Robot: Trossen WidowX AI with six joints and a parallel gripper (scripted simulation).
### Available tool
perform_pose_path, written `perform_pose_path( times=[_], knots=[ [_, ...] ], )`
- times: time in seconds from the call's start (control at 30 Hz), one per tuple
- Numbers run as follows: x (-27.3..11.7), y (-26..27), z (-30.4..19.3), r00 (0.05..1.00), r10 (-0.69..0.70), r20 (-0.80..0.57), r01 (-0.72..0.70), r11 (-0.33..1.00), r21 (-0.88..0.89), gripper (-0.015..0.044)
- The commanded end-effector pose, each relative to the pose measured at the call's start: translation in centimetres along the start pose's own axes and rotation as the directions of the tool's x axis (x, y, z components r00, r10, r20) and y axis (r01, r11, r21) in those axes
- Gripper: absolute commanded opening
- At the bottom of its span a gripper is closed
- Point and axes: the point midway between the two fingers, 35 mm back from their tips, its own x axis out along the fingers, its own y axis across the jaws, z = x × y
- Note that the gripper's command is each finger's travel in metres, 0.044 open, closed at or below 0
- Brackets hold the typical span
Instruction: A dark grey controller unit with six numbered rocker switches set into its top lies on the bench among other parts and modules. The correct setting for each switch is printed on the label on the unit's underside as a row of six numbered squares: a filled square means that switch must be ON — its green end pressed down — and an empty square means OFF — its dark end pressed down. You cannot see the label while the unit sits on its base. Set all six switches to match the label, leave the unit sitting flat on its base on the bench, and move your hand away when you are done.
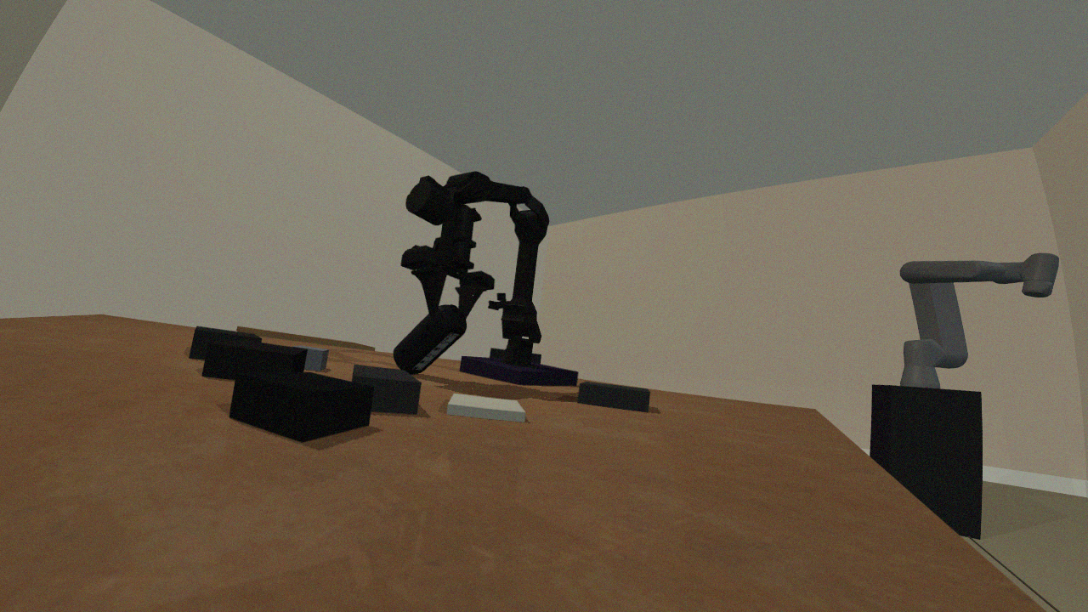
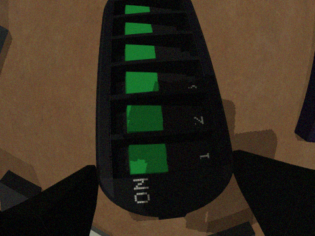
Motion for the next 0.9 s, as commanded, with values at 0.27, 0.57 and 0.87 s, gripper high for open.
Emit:
perform_pose_path(
  times=[0.27, 0.57, 0.87],
  knots=[
    [-0.6, 0.0, 1.0, 1.0, 0.005, -0.008, -0.005, 1.0, 0.004, 0.0336],
    [-1.0, 0.0, 1.7, 1.0, 0.005, -0.025, -0.005, 1.0, 0.004, 0.0336],
    [-1.3, 0.0, 2.4, 0.999, 0.005, -0.043, -0.005, 1.0, 0.004, 0.0336]
  ],
)
